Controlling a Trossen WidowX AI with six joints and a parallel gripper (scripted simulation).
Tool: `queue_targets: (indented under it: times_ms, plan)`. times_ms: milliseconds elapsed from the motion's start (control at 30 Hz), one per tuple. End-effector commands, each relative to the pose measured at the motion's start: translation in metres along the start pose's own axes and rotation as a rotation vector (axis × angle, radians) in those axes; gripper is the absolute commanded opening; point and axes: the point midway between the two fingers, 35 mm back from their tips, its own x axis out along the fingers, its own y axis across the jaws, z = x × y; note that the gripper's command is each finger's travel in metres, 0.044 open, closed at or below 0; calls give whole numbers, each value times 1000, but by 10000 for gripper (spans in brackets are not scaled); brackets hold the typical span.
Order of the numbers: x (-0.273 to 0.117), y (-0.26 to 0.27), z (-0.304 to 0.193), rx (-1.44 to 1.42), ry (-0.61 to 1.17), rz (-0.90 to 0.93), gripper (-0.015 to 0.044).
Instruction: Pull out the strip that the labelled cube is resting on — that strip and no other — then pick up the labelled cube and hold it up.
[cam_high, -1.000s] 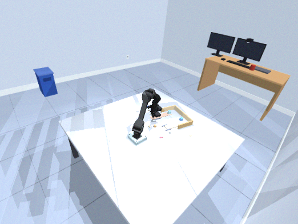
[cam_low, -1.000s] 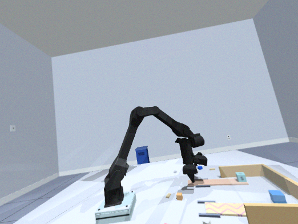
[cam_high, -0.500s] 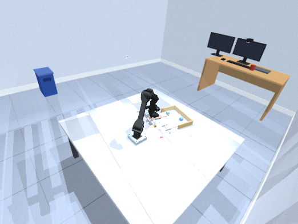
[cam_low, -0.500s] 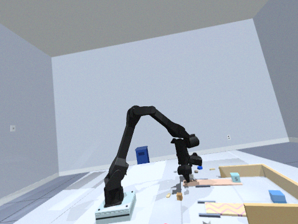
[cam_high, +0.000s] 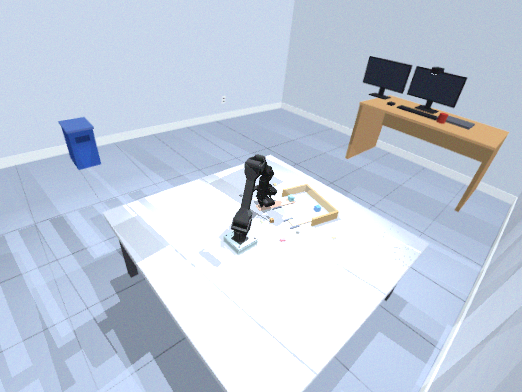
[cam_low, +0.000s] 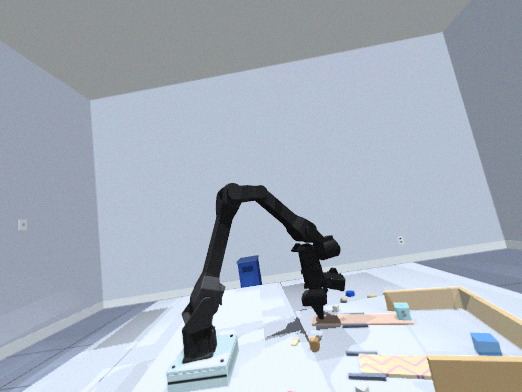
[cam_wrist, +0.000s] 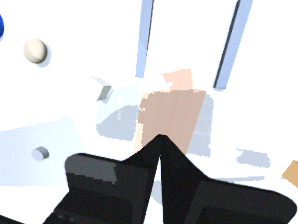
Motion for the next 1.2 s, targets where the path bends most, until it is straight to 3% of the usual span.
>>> queue_targets:
  times_ms: [0,1167]
  plan:
    - [5,-1,-11,-3,19,-10,0]
    - [5,0,-67,-3,24,-10,0]
